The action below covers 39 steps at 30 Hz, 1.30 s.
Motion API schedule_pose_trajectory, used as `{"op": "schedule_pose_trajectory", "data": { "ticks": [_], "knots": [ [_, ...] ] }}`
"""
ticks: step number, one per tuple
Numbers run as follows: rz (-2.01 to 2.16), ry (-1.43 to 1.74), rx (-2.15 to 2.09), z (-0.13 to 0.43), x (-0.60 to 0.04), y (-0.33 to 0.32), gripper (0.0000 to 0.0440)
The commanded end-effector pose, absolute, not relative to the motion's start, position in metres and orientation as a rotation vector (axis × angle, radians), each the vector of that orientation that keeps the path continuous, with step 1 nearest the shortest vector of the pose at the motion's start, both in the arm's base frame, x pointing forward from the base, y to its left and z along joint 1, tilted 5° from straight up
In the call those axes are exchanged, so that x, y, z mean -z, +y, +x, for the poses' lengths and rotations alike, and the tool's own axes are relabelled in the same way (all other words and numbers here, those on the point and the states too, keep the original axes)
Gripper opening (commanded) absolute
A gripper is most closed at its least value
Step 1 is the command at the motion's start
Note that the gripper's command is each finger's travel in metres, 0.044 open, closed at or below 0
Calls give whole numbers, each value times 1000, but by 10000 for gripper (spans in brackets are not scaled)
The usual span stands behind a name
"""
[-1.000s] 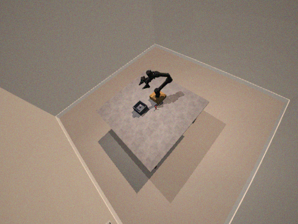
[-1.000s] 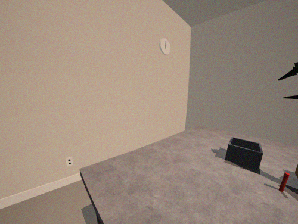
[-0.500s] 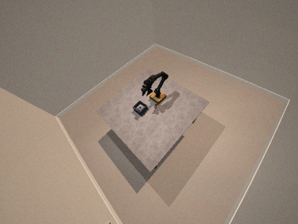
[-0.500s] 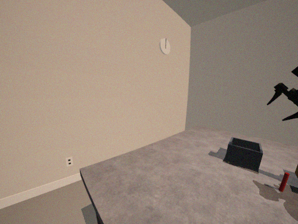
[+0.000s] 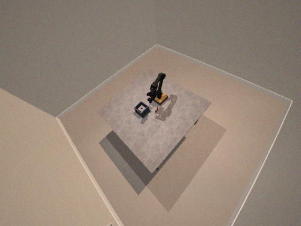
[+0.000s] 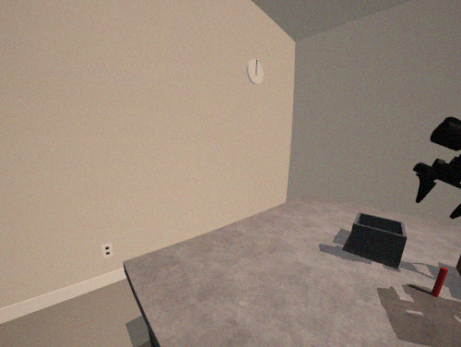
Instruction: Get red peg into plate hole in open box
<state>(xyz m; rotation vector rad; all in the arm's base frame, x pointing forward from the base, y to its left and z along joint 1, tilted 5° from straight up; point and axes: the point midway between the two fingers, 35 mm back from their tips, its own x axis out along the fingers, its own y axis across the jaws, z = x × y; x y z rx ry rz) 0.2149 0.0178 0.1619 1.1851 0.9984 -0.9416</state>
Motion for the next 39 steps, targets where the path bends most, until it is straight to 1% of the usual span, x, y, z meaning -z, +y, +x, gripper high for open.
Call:
{"op": "schedule_pose_trajectory", "data": {
  "ticks": [1,16,34,36,39],
  "knots": [
    [1109,1059,972,209,-147,27,440],
    [819,1234,998,195,-80,59,440],
    [746,1233,887,197,3,77,438],
    [743,1236,879,195,9,78,421],
    [740,1249,878,192,15,80,364]
  ]
}}
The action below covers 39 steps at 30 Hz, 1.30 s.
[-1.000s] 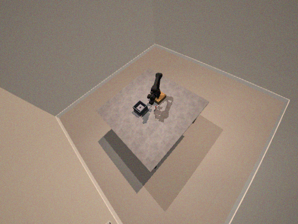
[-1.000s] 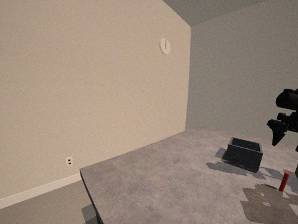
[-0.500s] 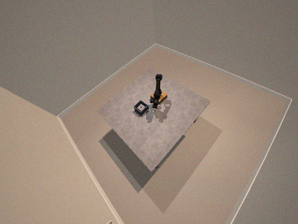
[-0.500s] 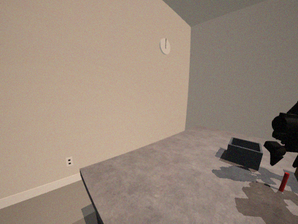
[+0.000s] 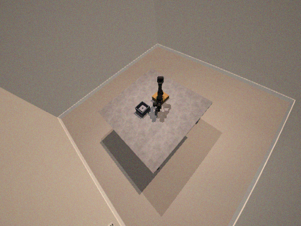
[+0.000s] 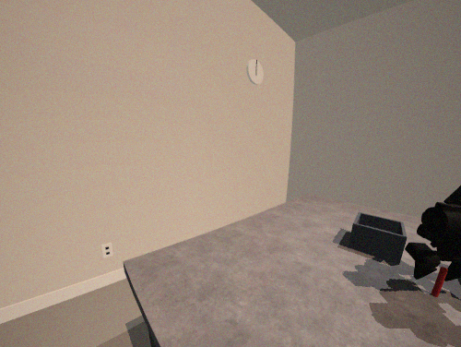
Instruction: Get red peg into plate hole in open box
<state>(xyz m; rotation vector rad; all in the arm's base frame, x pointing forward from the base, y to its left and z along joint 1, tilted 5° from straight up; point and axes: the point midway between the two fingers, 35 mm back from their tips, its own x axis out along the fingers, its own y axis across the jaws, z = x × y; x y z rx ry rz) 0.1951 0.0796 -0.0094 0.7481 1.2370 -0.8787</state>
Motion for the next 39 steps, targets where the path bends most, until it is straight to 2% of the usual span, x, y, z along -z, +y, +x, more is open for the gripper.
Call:
{"op": "schedule_pose_trajectory", "data": {
  "ticks": [1,14,39],
  "knots": [
    [739,1256,880,191,16,80,340],
    [728,1366,854,189,17,85,1],
    [529,1174,805,244,-61,38,0]
  ]
}}
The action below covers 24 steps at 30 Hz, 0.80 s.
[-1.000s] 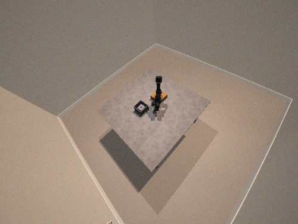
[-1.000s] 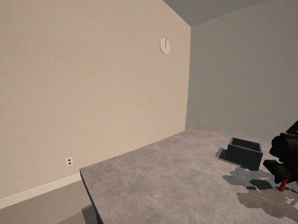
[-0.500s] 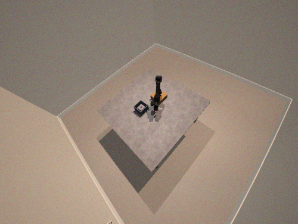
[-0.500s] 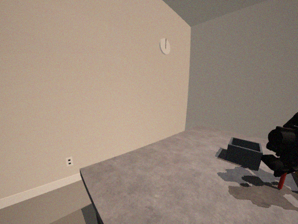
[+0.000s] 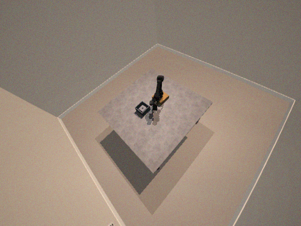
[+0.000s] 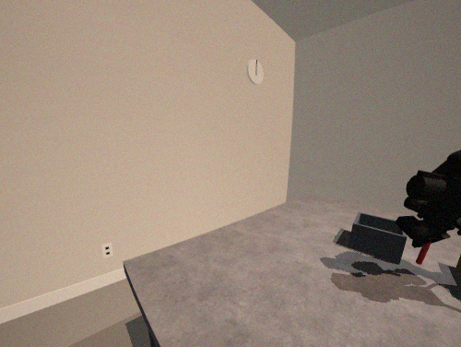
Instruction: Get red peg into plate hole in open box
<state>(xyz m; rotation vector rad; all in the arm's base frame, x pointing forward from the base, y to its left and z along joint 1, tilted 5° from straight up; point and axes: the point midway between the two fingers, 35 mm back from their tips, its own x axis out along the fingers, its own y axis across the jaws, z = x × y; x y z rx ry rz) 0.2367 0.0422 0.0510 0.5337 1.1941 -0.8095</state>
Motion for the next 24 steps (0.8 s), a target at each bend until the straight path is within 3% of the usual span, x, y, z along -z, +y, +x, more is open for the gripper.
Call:
{"op": "schedule_pose_trajectory", "data": {
  "ticks": [1,24],
  "knots": [
    [526,1169,807,246,-64,35,0],
    [578,1131,911,297,-102,-50,0]
  ]
}}
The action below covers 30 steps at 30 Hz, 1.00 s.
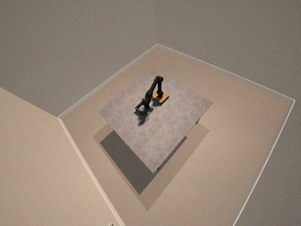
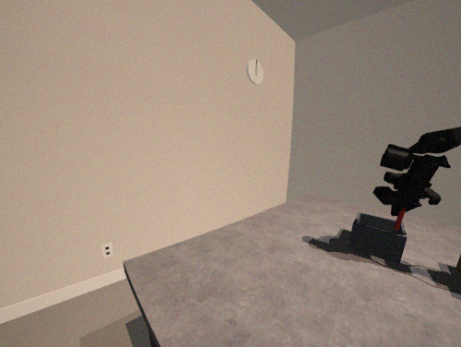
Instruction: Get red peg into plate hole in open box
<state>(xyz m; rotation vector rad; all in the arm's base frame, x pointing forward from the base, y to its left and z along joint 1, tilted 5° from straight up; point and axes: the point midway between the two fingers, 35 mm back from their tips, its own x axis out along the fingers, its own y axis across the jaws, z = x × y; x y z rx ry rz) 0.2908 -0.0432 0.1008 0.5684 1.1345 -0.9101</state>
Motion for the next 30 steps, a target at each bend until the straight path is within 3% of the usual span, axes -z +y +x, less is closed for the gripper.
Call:
{"op": "schedule_pose_trajectory", "data": {
  "ticks": [1,23,28,30],
  "knots": [
    [584,1129,916,298,-102,-55,0],
    [698,1154,983,326,-61,-123,4],
    [689,1195,979,326,-41,-129,106],
    [669,1223,979,326,-34,-132,119]
  ]
}}
